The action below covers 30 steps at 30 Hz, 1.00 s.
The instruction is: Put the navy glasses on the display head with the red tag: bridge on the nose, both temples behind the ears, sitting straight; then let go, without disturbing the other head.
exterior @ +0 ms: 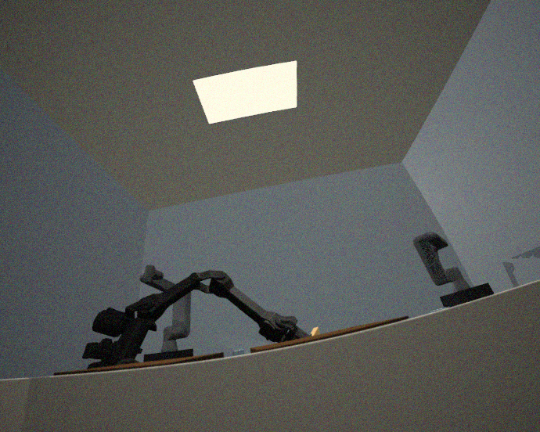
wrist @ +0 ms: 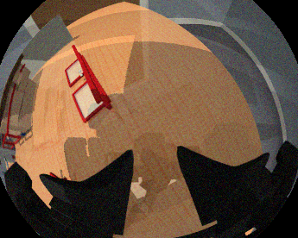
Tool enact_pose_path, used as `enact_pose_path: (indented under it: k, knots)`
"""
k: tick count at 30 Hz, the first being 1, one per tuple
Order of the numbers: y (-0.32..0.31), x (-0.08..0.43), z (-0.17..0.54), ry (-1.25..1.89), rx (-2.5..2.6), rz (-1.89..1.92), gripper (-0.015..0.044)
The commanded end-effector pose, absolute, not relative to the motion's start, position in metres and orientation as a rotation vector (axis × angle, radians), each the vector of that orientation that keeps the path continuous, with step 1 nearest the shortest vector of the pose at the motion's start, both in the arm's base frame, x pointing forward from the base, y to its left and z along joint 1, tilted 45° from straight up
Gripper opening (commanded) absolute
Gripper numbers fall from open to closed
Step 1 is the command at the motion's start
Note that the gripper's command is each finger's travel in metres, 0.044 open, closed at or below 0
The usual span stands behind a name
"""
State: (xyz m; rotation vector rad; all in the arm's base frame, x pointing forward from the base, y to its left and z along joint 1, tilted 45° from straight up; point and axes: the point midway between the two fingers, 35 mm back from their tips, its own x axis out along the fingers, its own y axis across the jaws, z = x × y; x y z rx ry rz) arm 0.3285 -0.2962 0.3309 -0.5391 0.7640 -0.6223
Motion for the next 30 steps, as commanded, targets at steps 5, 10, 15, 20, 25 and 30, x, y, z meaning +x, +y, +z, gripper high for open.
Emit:
enact_pose_path:
  k: [5, 10, 15, 20, 25, 30]
  knots:
    - [-0.199, 0.379, 0.252, 0.909, -0.510, -0.386, 0.0200]
    - [-0.131, 0.387, 0.196, 1.039, -0.484, -0.240, 0.0200]
    - [-0.067, 0.380, 0.143, 1.191, -0.515, -0.135, 0.0200]
    - [-0.004, 0.354, 0.089, 1.359, -0.632, -0.063, 0.0200]
    - [0.046, 0.313, 0.047, 1.489, -0.828, -0.028, 0.0200]
    - [0.083, 0.263, 0.017, 1.548, -1.109, -0.031, 0.0200]
